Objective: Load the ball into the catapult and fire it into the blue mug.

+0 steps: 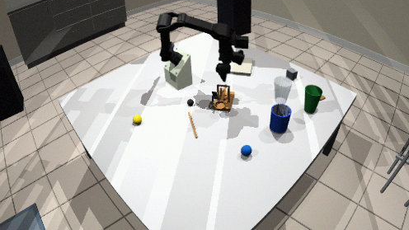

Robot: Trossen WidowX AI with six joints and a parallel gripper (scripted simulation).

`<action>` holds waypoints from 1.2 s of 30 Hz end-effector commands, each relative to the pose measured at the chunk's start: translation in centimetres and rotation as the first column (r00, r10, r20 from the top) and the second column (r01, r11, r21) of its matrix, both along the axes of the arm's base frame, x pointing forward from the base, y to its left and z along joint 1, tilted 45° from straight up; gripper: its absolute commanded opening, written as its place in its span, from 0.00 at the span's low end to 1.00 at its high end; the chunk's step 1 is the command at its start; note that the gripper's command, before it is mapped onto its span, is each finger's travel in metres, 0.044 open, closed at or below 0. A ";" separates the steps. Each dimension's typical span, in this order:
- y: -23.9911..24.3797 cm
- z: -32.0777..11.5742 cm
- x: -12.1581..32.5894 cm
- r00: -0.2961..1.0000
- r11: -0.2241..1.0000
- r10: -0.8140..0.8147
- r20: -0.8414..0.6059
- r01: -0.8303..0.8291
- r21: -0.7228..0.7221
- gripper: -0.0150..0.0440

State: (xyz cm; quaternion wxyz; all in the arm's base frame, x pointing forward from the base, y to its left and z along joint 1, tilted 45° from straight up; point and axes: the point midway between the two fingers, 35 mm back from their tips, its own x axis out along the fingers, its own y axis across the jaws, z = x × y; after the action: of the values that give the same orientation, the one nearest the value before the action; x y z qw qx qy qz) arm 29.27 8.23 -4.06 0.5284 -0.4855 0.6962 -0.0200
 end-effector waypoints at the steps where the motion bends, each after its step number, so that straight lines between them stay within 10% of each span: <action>1: 0.0 0.1 -0.1 0.992 0.996 0.088 -0.088 -0.089 -0.002 1.00; 17: 0.1 0.2 -0.2 0.777 0.886 0.445 -0.445 -0.456 0.090 1.00; 36: 0.2 0.3 -0.3 0.228 0.604 0.679 -0.698 -0.714 0.354 1.00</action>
State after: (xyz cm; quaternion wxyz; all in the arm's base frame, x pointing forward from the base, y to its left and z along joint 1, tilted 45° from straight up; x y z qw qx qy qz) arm 29.09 8.41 -3.78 0.1434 -0.7041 0.5759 0.3900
